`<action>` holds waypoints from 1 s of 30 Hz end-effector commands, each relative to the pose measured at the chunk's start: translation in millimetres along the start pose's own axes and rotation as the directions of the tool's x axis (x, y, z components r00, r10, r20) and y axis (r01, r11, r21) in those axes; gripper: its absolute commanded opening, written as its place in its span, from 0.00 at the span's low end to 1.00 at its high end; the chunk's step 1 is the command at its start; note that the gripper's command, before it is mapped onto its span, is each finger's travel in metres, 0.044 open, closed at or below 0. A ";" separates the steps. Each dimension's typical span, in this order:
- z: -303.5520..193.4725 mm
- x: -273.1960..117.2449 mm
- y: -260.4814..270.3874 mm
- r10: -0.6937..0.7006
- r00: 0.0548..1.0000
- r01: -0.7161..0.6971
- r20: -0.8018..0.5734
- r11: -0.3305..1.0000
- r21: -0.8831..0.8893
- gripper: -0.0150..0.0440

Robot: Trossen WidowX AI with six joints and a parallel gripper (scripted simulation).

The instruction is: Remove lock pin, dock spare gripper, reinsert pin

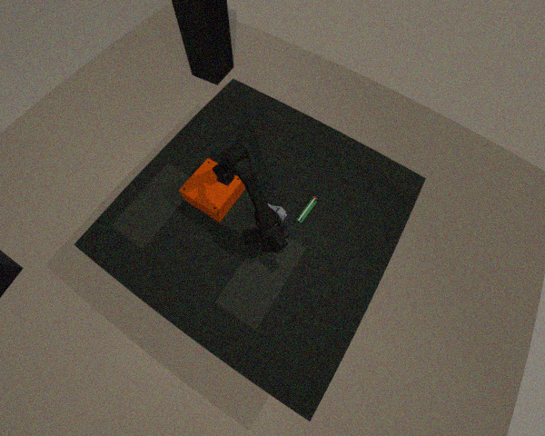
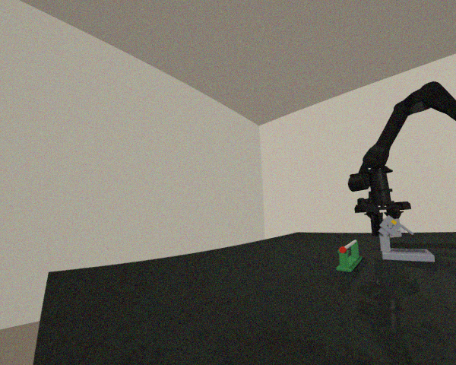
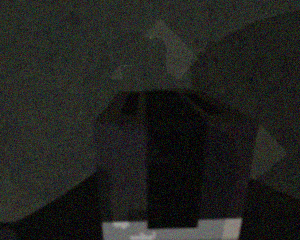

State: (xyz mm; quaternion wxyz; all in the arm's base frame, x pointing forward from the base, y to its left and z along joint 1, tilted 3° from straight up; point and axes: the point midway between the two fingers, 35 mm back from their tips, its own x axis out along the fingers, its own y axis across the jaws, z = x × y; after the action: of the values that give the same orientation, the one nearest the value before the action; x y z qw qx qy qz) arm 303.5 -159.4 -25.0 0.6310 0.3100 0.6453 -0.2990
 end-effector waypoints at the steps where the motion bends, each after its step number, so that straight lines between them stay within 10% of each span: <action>1: 0.7 -3.4 0.0 0.004 1.000 -0.005 0.011 0.996 0.089 0.25; 30: -6.6 -4.6 -5.3 0.004 1.000 -0.010 0.011 0.688 0.726 0.25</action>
State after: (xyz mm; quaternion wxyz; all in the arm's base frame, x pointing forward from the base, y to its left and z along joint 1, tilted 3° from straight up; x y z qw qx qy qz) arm 294.5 -156.8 -23.7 0.4735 0.5191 0.4918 -0.5143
